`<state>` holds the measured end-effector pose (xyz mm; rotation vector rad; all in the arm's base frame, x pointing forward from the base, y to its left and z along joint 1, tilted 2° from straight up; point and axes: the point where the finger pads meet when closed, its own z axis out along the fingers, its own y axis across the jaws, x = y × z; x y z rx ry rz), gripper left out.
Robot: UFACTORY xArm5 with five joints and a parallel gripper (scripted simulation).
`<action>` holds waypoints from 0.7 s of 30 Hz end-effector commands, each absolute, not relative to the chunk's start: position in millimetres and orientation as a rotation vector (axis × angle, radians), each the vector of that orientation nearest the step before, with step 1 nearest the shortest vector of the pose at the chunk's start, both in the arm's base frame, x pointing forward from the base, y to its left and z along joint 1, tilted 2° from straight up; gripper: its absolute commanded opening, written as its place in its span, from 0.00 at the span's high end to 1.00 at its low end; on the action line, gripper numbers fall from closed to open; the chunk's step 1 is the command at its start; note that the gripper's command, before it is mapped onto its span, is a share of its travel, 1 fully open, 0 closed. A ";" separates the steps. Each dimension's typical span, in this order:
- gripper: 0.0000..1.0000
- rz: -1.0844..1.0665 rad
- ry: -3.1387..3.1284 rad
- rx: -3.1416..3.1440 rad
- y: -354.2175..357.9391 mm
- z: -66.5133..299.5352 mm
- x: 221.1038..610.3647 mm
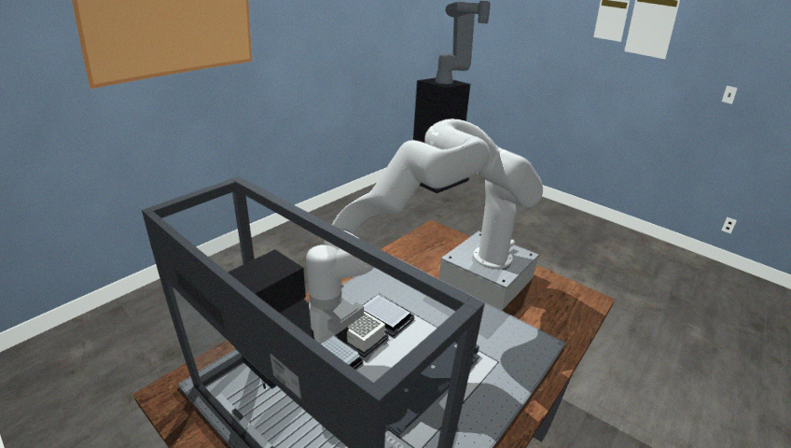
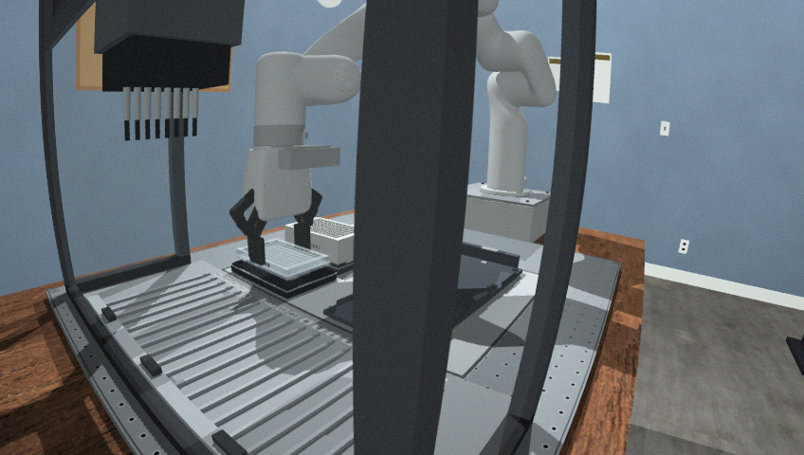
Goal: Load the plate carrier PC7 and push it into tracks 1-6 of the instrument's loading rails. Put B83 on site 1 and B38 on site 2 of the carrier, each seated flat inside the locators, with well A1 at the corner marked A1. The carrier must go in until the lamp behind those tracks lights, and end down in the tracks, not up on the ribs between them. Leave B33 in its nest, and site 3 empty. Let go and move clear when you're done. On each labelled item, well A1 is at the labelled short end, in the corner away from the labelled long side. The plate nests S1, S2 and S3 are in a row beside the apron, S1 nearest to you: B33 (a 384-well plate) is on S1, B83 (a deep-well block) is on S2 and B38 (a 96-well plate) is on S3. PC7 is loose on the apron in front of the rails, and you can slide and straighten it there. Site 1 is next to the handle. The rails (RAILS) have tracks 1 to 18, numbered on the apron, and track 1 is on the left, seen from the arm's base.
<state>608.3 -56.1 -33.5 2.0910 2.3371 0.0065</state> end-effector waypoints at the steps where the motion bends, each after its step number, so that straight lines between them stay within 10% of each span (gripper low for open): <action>1: 1.00 -0.023 2.323 2.078 -56.2 -29.7 609.8; 21: 1.00 -0.023 2.323 2.078 -55.9 -21.4 609.8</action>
